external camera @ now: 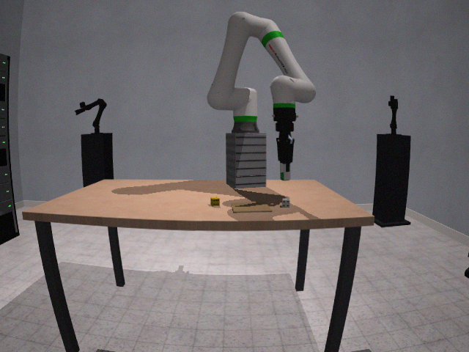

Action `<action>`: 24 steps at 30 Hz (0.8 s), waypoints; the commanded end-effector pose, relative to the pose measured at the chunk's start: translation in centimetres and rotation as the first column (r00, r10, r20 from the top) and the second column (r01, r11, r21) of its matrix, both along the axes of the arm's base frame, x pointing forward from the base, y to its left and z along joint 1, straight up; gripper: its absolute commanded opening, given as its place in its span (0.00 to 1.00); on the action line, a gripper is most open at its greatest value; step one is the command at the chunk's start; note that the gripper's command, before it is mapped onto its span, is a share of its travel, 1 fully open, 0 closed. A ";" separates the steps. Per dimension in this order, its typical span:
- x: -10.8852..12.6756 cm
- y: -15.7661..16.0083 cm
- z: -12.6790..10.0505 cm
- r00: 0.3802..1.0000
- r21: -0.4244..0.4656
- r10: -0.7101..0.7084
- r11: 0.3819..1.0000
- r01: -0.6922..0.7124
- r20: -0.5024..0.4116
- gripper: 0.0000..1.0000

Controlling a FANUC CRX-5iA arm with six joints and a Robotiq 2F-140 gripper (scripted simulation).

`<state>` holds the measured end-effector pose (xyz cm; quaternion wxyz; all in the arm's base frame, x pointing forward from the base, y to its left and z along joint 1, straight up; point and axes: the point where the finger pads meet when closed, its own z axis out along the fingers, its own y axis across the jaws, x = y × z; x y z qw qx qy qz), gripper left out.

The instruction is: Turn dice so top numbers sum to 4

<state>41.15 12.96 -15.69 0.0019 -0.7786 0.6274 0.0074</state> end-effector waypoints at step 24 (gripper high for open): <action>-0.1 0.2 -0.6 0.905 0.076 -0.425 0.902 0.424 -0.011 0.16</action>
